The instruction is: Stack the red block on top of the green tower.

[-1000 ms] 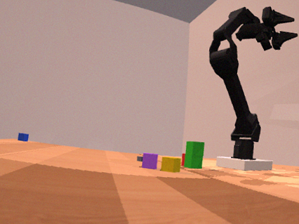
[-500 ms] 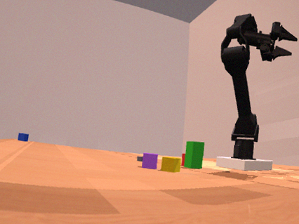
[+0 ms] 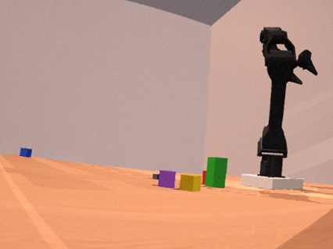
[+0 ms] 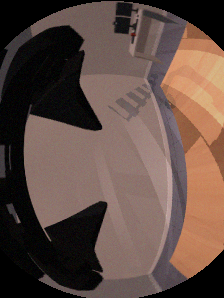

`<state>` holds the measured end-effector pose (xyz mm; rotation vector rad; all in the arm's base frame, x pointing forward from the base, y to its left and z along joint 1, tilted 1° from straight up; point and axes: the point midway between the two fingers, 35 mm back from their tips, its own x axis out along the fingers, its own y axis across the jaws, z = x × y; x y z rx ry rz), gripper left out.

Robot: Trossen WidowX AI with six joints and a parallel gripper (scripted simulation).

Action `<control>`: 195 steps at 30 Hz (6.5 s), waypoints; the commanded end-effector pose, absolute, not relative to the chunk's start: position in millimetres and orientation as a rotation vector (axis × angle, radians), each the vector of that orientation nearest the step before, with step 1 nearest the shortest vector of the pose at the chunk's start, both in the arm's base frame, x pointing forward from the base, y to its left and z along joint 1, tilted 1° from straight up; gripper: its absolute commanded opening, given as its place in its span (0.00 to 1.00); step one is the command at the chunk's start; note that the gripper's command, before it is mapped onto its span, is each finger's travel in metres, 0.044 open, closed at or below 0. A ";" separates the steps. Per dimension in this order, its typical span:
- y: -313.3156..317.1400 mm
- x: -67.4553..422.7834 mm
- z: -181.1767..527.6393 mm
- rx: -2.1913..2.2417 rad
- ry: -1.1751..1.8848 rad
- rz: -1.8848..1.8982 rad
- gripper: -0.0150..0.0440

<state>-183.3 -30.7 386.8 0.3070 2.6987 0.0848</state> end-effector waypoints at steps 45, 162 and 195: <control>-217.7 64.2 211.1 -1.074 1.795 0.560 1.00; -45.6 190.7 12.9 -1.225 1.169 1.218 0.51; -48.3 188.0 131.5 -1.226 1.169 1.217 0.25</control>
